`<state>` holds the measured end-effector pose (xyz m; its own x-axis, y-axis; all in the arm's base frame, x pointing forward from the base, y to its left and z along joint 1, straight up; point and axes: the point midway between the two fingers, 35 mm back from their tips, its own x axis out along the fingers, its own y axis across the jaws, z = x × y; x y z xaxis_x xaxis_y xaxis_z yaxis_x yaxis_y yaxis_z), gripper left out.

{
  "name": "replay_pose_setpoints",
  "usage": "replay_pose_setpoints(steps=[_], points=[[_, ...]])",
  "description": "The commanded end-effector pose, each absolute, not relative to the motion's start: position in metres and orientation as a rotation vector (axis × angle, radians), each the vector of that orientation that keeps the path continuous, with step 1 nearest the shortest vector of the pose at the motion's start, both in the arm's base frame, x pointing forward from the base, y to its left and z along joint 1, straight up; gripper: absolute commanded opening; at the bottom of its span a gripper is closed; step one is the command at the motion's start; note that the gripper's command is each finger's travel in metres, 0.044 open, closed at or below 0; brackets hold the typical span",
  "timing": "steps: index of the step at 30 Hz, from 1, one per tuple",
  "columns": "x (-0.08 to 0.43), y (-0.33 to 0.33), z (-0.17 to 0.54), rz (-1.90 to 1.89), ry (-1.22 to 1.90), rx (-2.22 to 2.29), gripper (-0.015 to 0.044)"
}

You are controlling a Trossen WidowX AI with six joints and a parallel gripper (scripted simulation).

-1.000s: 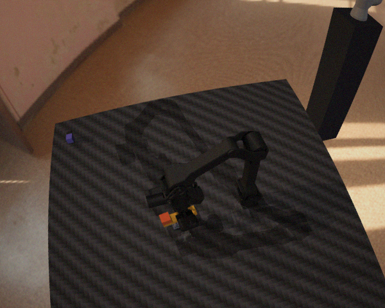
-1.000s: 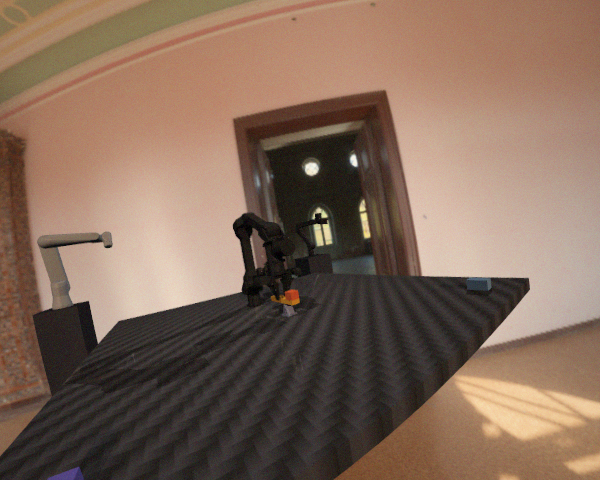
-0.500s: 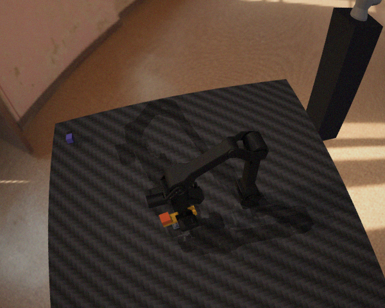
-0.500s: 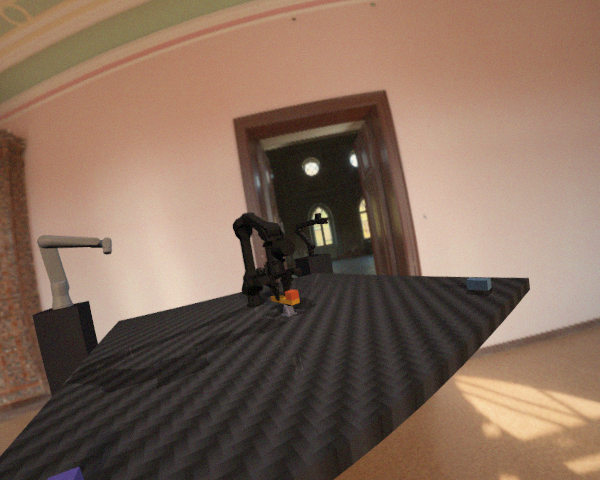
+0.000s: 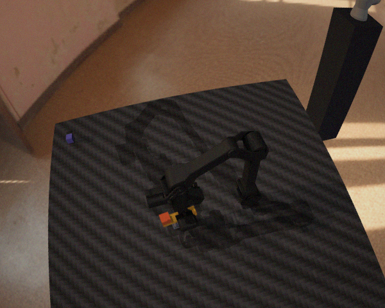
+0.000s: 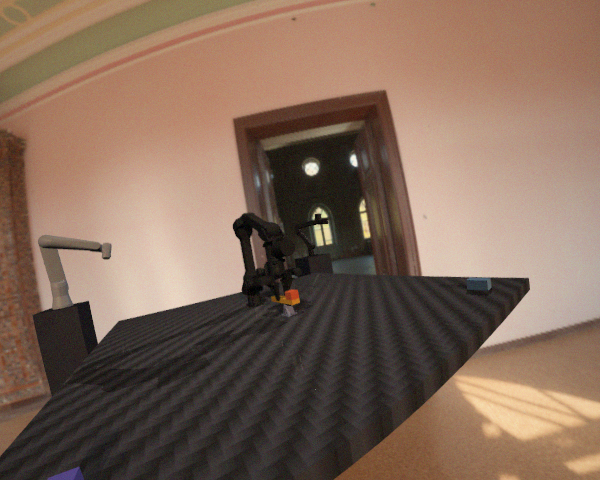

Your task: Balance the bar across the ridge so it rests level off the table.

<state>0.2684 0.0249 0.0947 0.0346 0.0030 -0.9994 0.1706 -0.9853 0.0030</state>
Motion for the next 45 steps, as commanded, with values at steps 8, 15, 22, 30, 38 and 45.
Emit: replay_pose_setpoints(steps=[8,15,22,30,38,45], points=[[0.2654,0.0246,0.0944,-2.110,0.179,2.159,0.0000],[0.2654,0.0246,0.0941,-2.110,0.179,2.159,0.0000],[0.2654,0.0246,0.0939,-2.110,0.179,2.159,0.0000],[0.2654,0.0246,0.0939,-2.110,0.179,2.159,0.0000],[0.2654,0.0246,0.0939,-2.110,0.179,2.159,0.0000],[0.2654,0.0246,0.0939,-2.110,0.179,2.159,0.0000]])
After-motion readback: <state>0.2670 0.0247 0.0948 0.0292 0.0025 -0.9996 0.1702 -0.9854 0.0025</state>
